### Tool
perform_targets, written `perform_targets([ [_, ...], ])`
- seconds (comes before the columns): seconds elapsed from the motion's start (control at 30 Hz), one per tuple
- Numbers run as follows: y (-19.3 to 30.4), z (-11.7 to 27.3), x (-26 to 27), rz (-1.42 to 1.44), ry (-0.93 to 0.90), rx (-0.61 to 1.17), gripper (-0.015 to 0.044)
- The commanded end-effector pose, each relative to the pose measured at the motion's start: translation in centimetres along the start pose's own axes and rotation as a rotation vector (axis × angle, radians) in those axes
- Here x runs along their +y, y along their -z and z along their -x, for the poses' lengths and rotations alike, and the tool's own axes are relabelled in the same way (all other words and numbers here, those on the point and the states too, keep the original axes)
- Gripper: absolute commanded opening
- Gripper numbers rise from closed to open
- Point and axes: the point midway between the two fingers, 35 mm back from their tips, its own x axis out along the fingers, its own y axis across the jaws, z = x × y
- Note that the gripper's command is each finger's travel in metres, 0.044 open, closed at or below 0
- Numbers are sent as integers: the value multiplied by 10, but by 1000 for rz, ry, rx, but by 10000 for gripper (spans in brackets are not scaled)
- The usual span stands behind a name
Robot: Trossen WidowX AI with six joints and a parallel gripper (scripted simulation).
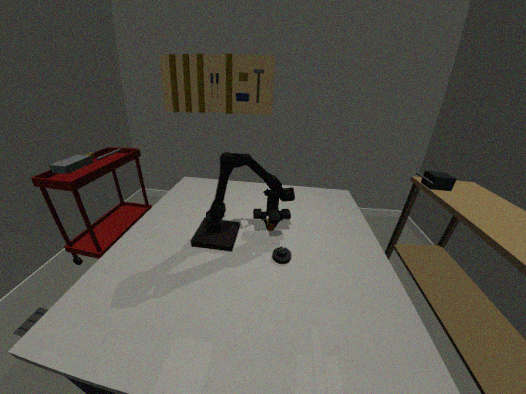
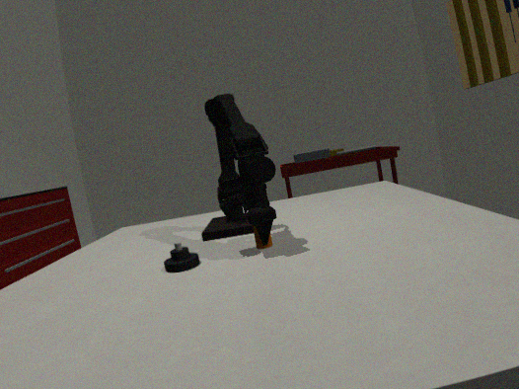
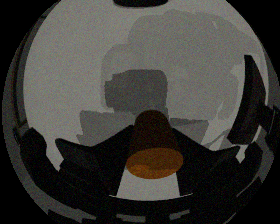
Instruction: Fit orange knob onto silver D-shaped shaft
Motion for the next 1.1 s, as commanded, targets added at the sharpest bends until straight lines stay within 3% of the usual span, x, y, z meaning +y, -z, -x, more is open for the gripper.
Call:
perform_targets([
  [0.0, 0, 0, 0, 0, -1, 0, 131],
  [0.13, 0, 0, 0, 0, -1, 0, 236],
  [0.67, 0, 0, 0, 0, -1, 0, 240],
  [0.73, 0, 10, 1, 1, -1, 0, 292],
  [0.9, 0, 78, 0, 5, -5, 4, 424],
  [1.07, 0, 81, 0, 6, -5, 5, 440],
])
